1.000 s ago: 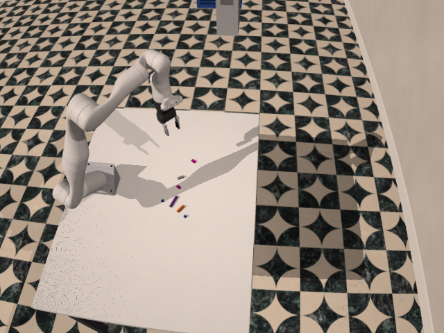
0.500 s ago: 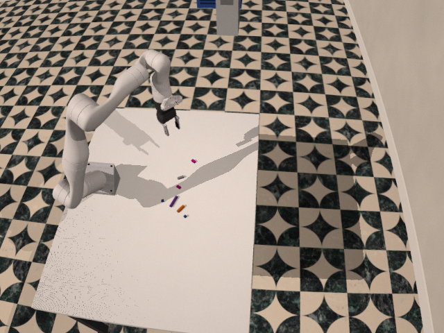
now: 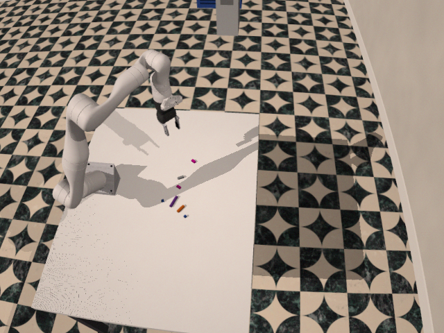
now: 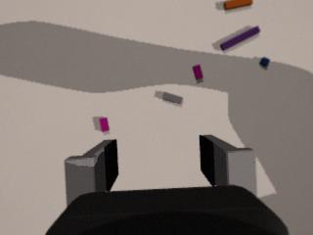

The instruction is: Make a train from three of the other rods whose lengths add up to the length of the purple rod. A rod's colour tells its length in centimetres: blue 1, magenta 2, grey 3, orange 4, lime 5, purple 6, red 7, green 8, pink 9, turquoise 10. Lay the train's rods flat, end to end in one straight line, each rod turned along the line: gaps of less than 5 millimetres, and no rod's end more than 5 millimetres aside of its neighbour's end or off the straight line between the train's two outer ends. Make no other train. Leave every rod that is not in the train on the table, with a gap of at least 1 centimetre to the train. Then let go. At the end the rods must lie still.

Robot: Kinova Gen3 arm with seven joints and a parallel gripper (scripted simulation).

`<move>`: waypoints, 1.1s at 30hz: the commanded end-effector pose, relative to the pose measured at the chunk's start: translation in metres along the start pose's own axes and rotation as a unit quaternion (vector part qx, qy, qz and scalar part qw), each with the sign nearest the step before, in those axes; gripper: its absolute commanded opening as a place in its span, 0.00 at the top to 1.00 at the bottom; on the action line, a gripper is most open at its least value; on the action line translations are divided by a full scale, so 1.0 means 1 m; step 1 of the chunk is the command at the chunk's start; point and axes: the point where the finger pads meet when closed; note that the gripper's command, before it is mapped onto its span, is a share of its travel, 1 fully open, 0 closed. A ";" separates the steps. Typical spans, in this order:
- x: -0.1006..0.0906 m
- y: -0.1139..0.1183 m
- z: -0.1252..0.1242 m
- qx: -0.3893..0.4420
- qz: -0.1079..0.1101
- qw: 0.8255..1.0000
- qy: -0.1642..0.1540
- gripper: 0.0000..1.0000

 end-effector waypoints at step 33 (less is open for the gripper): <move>0.000 -0.001 0.000 0.005 -0.002 1.000 -0.001 0.00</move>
Point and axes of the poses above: the point where the finger pads meet when closed, its own x axis out along the fingers, its own y axis across the jaws, z = x × y, and after that the axes turned 2 degrees about x, right-handed
